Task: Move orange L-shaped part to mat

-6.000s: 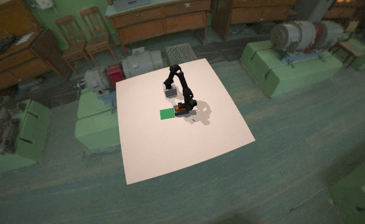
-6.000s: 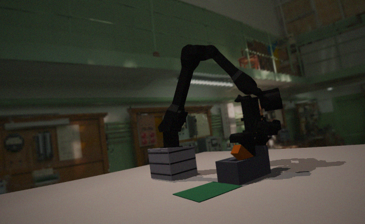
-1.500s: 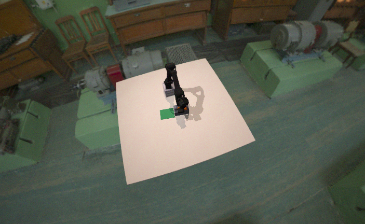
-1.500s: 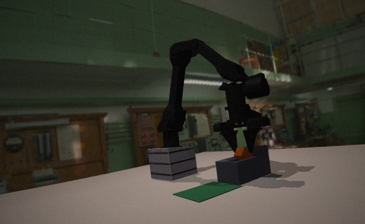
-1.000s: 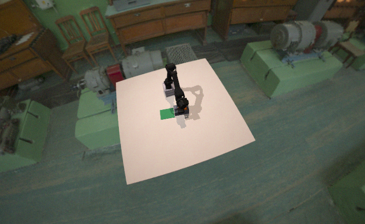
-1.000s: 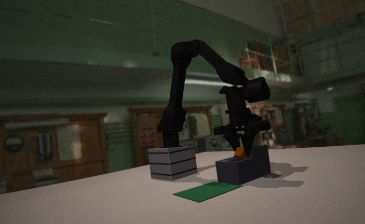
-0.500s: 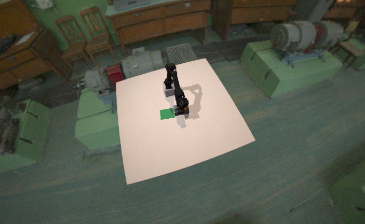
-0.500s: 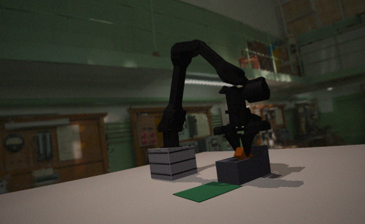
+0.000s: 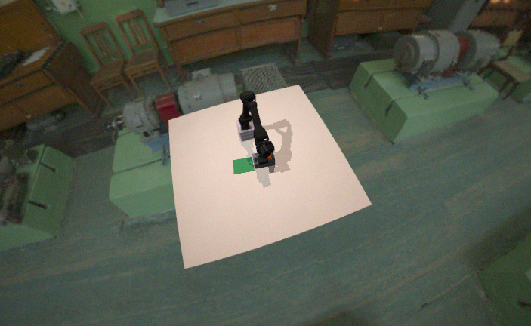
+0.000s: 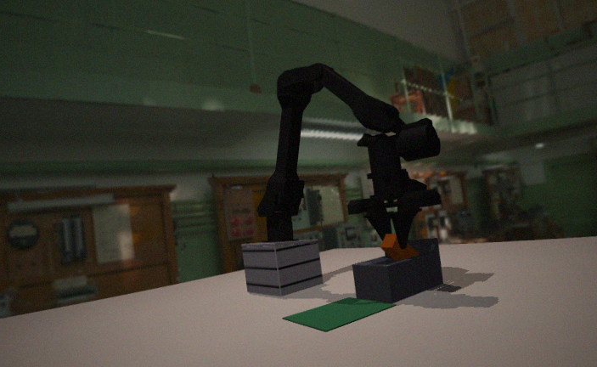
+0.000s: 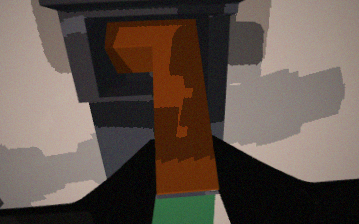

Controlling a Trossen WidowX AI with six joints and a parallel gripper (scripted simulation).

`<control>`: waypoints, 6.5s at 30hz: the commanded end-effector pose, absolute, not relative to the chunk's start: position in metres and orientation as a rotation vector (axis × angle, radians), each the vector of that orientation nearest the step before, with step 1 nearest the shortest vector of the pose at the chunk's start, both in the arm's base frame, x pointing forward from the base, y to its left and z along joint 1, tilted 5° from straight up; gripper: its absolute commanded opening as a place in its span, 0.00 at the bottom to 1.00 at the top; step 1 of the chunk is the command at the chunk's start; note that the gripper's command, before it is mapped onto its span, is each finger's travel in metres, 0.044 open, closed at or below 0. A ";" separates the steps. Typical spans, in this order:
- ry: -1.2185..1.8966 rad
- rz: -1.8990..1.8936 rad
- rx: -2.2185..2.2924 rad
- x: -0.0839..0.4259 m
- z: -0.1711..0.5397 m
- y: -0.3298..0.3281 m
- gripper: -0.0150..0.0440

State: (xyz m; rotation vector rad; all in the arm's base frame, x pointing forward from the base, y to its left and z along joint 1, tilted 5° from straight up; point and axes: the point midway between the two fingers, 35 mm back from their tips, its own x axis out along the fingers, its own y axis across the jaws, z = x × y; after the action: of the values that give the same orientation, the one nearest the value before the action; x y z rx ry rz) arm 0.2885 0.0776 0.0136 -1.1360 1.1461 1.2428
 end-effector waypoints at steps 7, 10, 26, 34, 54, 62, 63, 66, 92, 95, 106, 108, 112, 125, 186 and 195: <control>1.141 1.238 -1.139 0.290 0.031 0.076 0.25; 1.141 1.237 -1.139 0.290 0.036 0.076 0.25; 1.141 1.237 -1.139 0.290 0.061 0.073 0.25; 1.141 1.237 -1.139 0.290 0.074 0.072 0.25; 1.143 1.236 -1.141 0.288 0.081 0.049 0.25; 1.145 1.235 -1.143 0.285 0.078 0.016 0.25; 1.146 1.234 -1.143 0.284 0.077 0.012 0.25; 1.147 1.234 -1.144 0.283 0.076 0.001 0.25; 1.154 1.231 -1.150 0.272 0.069 -0.096 0.25; 1.154 1.231 -1.150 0.272 0.068 -0.096 0.25; 1.154 1.231 -1.150 0.273 0.054 -0.095 0.25; 1.154 1.231 -1.150 0.273 0.051 -0.094 0.25; 1.154 1.231 -1.150 0.273 0.044 -0.094 0.25; 1.154 1.231 -1.150 0.273 0.024 -0.092 0.25; 1.147 1.214 -1.157 0.276 0.072 -0.097 0.93; 1.147 1.214 -1.157 0.276 0.072 -0.097 0.93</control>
State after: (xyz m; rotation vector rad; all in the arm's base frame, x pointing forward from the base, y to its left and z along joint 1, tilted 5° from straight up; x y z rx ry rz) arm 0.2755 -0.0963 0.0712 -1.1543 1.1484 1.2177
